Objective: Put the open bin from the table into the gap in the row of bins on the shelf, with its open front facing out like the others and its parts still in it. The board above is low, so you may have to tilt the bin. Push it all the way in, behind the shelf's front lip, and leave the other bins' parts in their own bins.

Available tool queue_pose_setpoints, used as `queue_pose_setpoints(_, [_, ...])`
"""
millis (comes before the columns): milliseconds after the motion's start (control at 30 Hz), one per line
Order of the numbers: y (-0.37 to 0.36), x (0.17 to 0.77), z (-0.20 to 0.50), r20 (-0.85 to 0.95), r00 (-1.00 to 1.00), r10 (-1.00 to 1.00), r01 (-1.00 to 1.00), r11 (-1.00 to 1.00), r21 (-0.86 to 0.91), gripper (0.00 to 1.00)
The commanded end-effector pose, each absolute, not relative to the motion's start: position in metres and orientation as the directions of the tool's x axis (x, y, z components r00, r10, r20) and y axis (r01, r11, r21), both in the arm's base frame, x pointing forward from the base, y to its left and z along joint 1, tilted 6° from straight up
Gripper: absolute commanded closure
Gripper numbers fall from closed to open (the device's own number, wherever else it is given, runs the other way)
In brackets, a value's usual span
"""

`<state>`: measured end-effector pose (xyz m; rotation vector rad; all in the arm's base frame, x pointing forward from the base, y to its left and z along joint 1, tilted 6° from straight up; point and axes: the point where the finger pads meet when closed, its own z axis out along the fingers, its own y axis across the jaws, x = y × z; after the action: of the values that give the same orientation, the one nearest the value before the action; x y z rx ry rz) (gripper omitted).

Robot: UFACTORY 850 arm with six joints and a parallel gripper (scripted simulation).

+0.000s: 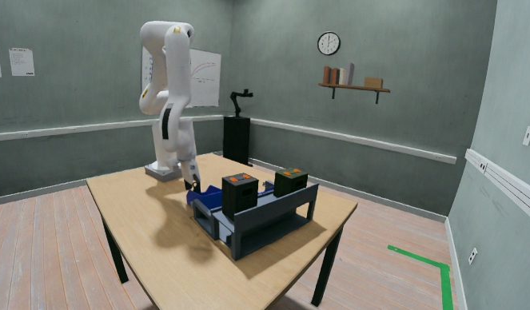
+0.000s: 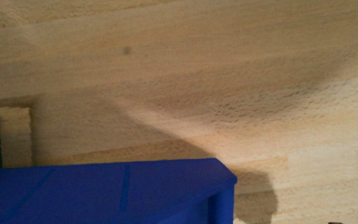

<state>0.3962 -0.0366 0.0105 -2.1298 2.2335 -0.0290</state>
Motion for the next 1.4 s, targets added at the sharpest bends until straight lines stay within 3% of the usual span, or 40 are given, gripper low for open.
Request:
queue_pose_setpoints(0, [-0.037,0.397,0.008,0.101,-0.059,-0.993,-0.981,0.039,-0.189,0.00])
queue_pose_setpoints(133, [-0.037,0.397,0.008,0.101,-0.059,-0.993,-0.981,0.039,-0.189,0.00])
queue_pose_setpoints(167, [-0.037,0.397,0.011,-0.004,-0.048,-0.999,-0.995,0.048,-0.085,0.00])
queue_pose_setpoints(300, [-0.036,0.397,0.017,0.101,-0.059,-0.993,-0.981,0.039,-0.189,0.00])
queue_pose_setpoints(700, [-0.036,0.397,0.017,0.101,-0.059,-0.993,-0.981,0.039,-0.189,0.00])
queue_pose_setpoints(733, [-0.036,0.397,0.018,-0.005,-0.048,-0.999,-0.991,0.048,-0.122,0.00])
queue_pose_setpoints(867, [-0.035,0.397,0.022,0.101,-0.059,-0.993,-0.981,0.039,-0.189,0.00])
queue_pose_setpoints(1367, [-0.035,0.397,0.024,0.065,-0.055,-0.996,-0.982,0.043,-0.182,0.00])
